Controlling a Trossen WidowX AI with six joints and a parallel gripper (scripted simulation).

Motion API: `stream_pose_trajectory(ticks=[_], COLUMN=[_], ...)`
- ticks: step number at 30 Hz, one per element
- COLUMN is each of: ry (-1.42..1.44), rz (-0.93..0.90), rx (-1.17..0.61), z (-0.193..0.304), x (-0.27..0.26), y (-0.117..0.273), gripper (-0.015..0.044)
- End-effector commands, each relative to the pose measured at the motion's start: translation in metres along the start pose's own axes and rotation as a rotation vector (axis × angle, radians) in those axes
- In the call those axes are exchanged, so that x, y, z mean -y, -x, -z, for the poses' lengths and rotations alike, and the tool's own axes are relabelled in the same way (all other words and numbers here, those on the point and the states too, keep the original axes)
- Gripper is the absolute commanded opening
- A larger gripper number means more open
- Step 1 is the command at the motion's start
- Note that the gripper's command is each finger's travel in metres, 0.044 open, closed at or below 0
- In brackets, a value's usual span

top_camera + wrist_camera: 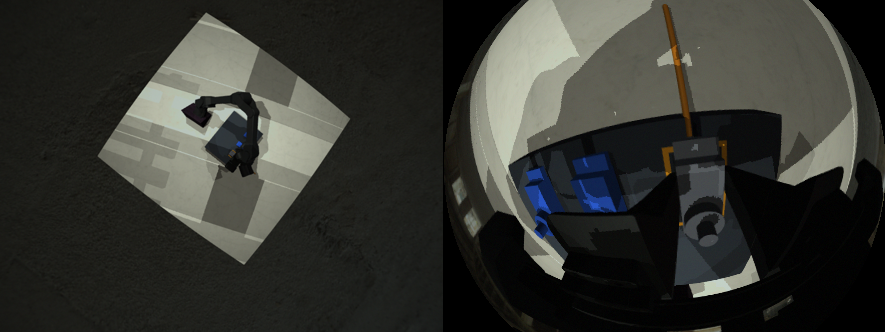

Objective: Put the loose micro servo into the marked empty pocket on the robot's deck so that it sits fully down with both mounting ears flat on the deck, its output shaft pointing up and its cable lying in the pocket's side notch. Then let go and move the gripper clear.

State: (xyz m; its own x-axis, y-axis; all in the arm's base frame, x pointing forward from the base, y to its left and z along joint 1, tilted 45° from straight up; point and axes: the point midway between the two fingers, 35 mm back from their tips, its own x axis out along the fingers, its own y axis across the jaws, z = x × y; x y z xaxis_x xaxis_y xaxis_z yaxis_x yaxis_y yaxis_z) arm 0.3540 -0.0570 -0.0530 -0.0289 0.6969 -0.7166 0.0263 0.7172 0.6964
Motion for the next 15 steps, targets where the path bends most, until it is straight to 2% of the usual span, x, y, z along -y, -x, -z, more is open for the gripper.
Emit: stream_pose_trajectory(ticks=[1,5,8,15], ry=[-0.003,-0.004,-0.004,-0.004], rz=[-0.003,-0.003,-0.002,-0.002], rx=[0.004,0.004,0.004,0.004], z=[0.0,0.0,0.003,0.007], x=[0.0,0.0,-0.001,-0.001], y=[0.0,0.007,0.032,0.035], gripper=[0.0184,0.0187,0.0187,0.0187])
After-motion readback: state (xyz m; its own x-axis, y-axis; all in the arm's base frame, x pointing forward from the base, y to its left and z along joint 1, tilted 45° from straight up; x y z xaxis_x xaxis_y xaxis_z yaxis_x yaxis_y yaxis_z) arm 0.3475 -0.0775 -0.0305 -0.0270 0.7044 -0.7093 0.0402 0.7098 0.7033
